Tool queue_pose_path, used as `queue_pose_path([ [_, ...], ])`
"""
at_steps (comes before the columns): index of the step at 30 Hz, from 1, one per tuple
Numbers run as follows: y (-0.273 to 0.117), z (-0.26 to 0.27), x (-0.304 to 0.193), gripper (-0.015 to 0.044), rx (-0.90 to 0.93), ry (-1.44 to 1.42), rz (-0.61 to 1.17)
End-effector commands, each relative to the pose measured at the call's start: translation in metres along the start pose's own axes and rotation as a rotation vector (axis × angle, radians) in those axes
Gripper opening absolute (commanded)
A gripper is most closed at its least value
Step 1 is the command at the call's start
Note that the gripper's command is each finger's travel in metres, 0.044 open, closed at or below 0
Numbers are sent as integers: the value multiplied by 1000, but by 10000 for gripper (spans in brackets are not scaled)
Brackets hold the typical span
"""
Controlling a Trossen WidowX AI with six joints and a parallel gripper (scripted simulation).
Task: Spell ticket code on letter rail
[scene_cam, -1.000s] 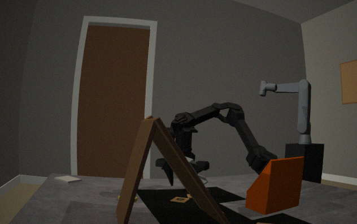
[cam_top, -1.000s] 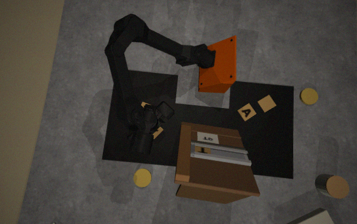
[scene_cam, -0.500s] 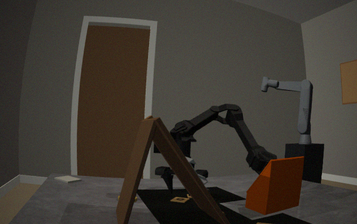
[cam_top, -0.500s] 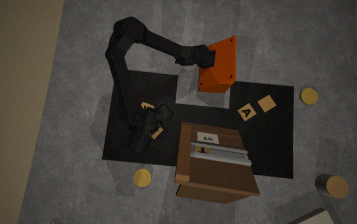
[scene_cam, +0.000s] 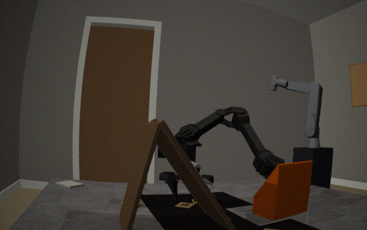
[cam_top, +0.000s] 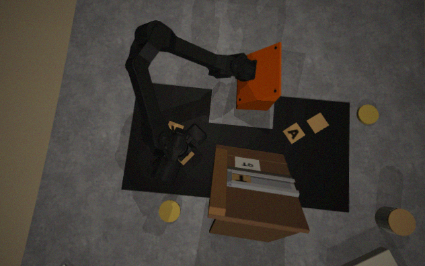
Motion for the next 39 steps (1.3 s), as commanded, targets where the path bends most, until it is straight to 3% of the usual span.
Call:
queue_pose_path([
  [1,1,0,-1,340,-3,-7,2],
  [39,19,0,-1,340,-2,-7,1],
])
Point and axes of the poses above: the point midway between the two fingers, 35 mm back from their tips, its own y axis out along the fingers, its own z axis across the jaws, x = y × z, the point moved 4 cm from there along -y, back along the fingers, and after that the axes turned 4 degrees about y, right-handed, at the moved point
